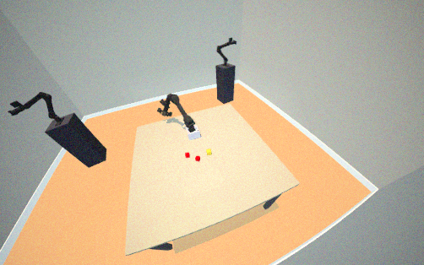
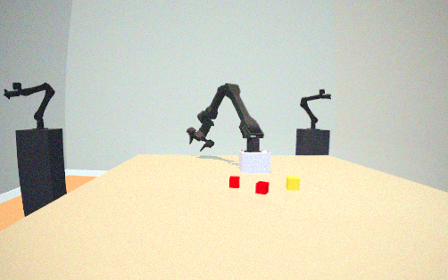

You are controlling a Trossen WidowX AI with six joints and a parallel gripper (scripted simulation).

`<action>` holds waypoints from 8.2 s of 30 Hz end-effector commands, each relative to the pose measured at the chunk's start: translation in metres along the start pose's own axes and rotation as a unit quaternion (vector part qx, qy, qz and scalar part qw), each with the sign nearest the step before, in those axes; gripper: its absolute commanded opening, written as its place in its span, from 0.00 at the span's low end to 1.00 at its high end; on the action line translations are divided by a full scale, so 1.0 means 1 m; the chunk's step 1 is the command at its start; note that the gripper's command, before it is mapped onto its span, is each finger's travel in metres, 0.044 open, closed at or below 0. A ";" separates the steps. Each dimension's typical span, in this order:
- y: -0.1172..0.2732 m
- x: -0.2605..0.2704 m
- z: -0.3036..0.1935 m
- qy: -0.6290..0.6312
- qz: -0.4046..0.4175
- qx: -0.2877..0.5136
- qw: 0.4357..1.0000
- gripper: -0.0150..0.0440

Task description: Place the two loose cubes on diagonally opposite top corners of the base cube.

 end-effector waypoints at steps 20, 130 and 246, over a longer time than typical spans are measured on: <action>0.026 -0.094 0.198 0.092 0.005 -0.134 0.987 0.70; 0.307 0.241 0.603 0.731 0.054 -0.300 0.610 0.70; 0.456 0.369 0.549 0.447 0.170 -0.261 0.838 0.43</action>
Point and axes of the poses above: the point midway between the two fingers, 35 mm back from their tips, its own y axis back along the fingers, its own x axis across the jaws, z = x × y, the point moved 2 cm from there along y, back along the fingers, and after that the axes turned 7 degrees about y, right-handed, at the moved point
